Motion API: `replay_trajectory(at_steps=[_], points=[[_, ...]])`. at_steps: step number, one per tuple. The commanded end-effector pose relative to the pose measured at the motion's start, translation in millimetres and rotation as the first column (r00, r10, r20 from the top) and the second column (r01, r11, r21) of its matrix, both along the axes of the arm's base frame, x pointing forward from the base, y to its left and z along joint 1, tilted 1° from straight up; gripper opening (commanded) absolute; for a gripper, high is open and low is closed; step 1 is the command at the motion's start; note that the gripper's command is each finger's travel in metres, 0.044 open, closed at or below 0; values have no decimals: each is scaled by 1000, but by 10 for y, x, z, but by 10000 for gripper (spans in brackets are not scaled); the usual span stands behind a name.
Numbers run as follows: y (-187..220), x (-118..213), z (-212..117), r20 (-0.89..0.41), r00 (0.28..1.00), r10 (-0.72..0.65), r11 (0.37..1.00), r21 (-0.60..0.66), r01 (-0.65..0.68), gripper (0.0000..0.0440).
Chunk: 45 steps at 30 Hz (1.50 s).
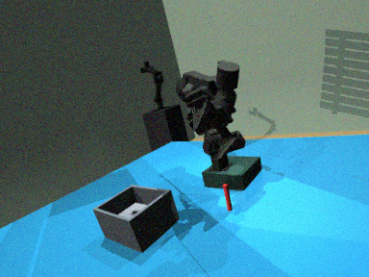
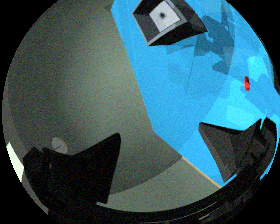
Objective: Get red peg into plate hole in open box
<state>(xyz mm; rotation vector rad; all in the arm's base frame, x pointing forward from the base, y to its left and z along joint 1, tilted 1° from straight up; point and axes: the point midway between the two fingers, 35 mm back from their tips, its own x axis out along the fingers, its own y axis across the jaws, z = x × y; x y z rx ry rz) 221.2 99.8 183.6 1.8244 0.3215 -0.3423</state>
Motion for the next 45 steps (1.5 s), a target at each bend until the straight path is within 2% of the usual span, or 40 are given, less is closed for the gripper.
replay_trajectory(at_steps=[1, 12, 21, 32, 45], points=[[-32, 15, -59, -70, 997, 34, 992, -123, -43, 440], [-135, 14, -220, -291, 952, 97, 902, -379, -208, 440], [-219, -20, -357, -503, 856, 119, 783, -483, -393, 440], [-286, -76, -521, -738, 667, 104, 656, -453, -604, 440], [-300, -122, -704, -861, 502, 77, 609, -358, -708, 440]])
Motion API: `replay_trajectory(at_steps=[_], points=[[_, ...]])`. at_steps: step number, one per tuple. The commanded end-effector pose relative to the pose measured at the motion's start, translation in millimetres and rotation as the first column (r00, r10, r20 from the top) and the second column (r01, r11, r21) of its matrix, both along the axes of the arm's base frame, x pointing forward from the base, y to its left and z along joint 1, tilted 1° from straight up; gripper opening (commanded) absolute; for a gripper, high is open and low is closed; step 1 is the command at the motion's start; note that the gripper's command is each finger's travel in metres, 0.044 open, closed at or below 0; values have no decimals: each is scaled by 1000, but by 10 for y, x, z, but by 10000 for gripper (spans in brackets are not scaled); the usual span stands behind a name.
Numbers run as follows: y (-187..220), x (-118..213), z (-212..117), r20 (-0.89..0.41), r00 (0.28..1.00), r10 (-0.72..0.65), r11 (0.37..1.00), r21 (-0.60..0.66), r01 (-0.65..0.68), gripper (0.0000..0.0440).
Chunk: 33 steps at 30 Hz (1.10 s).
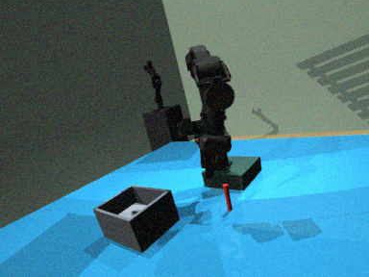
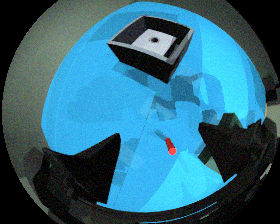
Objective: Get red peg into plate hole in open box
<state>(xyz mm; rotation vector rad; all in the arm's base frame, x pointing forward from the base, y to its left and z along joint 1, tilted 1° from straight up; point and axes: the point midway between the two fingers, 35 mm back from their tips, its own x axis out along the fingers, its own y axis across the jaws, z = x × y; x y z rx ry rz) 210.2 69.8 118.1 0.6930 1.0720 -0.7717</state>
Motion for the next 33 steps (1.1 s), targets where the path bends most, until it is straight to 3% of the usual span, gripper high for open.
replay_trajectory(at_steps=[1, 17, 33], points=[[1, -14, -63, -56, 998, 7, 1000, -8, -8, 440], [32, -62, -351, -140, 990, 22, 1000, -14, -25, 440], [109, -178, -987, -146, 989, 8, 999, 41, -3, 440]])
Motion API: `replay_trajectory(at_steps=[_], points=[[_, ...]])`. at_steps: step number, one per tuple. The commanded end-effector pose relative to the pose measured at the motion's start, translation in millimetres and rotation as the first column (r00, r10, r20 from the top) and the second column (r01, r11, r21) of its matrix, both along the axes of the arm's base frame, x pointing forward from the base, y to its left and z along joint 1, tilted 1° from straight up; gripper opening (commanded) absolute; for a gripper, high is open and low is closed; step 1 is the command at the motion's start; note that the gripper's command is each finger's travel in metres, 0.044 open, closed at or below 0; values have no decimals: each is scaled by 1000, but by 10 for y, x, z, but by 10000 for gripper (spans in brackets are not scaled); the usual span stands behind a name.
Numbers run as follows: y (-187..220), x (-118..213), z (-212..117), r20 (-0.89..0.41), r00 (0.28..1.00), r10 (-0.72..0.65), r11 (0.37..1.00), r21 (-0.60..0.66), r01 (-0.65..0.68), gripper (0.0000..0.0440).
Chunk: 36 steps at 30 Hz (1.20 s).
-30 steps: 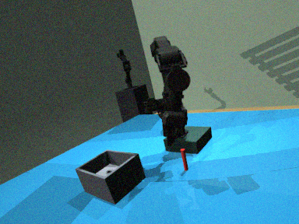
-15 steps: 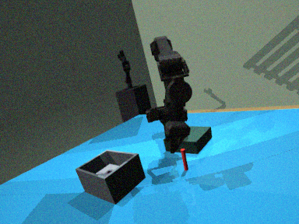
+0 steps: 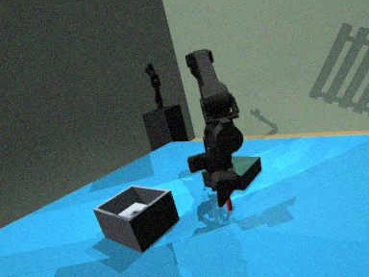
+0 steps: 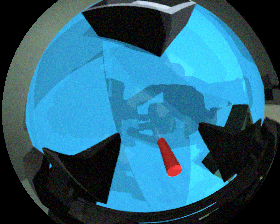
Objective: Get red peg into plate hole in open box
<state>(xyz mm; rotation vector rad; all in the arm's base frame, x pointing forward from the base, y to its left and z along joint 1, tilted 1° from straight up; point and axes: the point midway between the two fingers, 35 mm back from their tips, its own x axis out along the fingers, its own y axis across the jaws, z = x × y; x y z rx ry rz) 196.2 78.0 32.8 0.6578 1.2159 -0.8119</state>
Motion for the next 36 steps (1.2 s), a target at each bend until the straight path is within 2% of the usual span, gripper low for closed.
replay_trajectory(at_steps=[1, 3, 6, 20, 36], points=[[34, -44, -167, 0, 1000, -8, 1000, 23, 8, 438], [45, -59, -228, 0, 1000, -13, 999, 32, 13, 421], [51, -97, -296, -12, 1000, -27, 999, 43, 27, 362], [98, -155, -308, -104, 994, -21, 992, 119, 33, 0], [-151, 117, 201, 13, 996, 88, 996, 11, -88, 0]])
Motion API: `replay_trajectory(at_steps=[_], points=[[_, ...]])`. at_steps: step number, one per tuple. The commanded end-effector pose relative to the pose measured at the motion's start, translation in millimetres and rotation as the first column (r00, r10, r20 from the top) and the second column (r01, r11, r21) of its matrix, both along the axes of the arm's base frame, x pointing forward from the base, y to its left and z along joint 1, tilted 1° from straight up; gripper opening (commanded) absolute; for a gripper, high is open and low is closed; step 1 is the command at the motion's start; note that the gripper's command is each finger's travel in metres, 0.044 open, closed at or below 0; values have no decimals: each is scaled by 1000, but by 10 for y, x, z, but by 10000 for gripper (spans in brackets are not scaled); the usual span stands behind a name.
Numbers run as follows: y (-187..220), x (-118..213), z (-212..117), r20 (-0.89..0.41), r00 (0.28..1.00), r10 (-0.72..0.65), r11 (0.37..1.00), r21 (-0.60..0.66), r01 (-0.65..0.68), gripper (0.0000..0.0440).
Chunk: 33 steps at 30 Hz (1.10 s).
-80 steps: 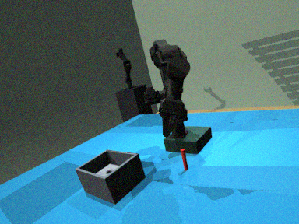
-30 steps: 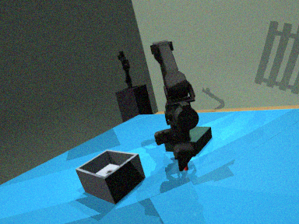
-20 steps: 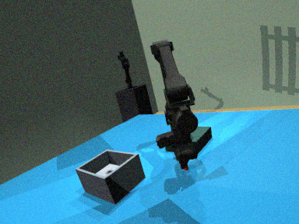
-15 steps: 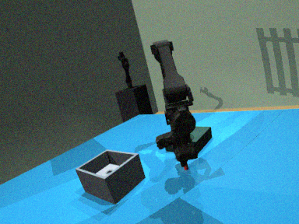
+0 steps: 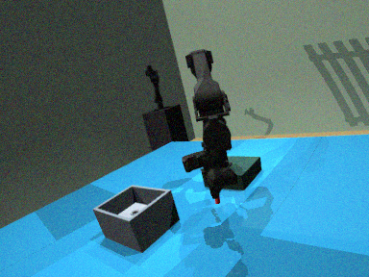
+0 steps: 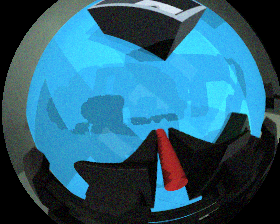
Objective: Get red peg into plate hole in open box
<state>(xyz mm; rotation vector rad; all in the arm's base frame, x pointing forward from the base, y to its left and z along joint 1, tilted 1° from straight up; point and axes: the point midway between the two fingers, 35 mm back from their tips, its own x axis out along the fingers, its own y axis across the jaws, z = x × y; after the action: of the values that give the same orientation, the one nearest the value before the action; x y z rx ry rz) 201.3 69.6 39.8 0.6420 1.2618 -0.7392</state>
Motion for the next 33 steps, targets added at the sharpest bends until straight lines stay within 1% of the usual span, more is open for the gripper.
replay_trajectory(at_steps=[1, 15, 24, 33], points=[[-85, 87, 172, 33, 999, 28, 999, -34, -27, 0], [-414, 400, 688, 98, 993, 58, 993, -111, -47, 0], [-739, 569, 790, 108, 994, 14, 992, -129, 0, 0], [-1060, 711, 811, 123, 992, -43, 989, -135, 60, 0]])
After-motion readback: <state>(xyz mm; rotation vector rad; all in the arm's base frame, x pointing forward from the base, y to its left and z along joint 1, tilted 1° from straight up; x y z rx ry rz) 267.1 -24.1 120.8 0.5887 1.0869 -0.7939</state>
